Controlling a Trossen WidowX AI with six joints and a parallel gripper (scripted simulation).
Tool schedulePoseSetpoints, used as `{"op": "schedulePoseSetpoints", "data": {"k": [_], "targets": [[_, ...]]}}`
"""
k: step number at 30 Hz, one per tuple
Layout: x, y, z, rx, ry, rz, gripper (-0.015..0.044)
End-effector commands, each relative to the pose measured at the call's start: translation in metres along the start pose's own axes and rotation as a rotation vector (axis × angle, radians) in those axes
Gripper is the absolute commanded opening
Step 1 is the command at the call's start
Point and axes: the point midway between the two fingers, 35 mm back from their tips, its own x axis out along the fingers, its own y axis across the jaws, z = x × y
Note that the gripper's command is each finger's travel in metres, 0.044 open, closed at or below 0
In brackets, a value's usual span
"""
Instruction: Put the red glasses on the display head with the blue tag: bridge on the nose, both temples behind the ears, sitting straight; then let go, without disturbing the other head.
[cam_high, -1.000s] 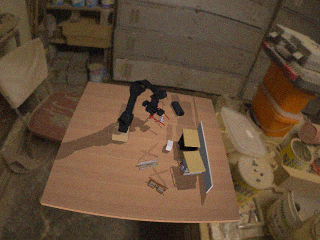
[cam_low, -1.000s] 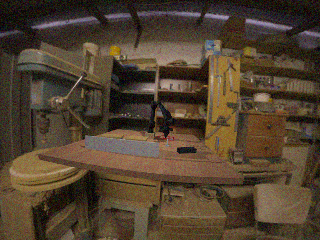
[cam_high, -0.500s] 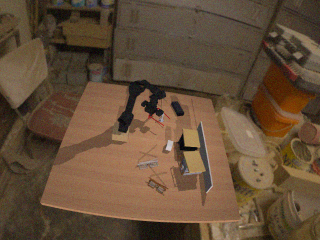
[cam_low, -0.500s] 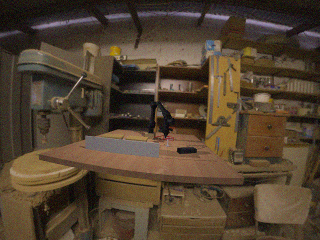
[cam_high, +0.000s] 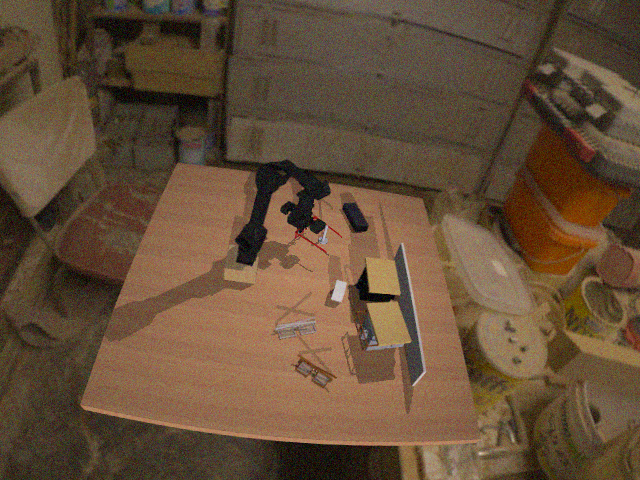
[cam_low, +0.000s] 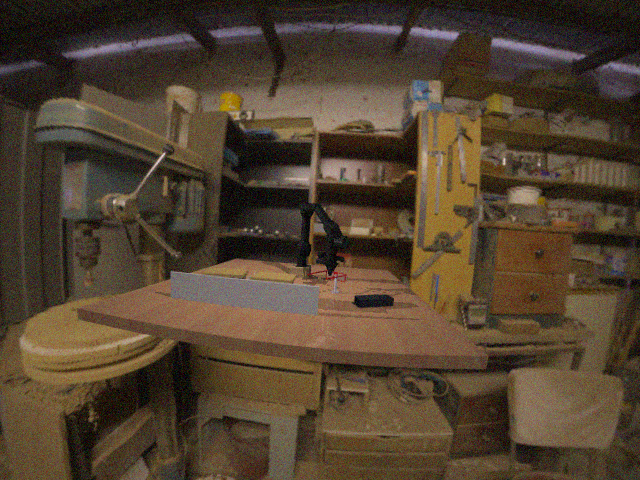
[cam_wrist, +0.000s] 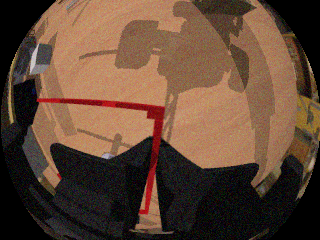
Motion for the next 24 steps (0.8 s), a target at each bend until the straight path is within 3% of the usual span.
{"op": "schedulePoseSetpoints", "data": {"k": [1,24], "targets": [[0.0009,-0.0007,0.0056,0.004,-0.005,0.003,0.0000],[0.0009,-0.0013,0.0088,0.004,-0.005,0.003,0.0000]]}}
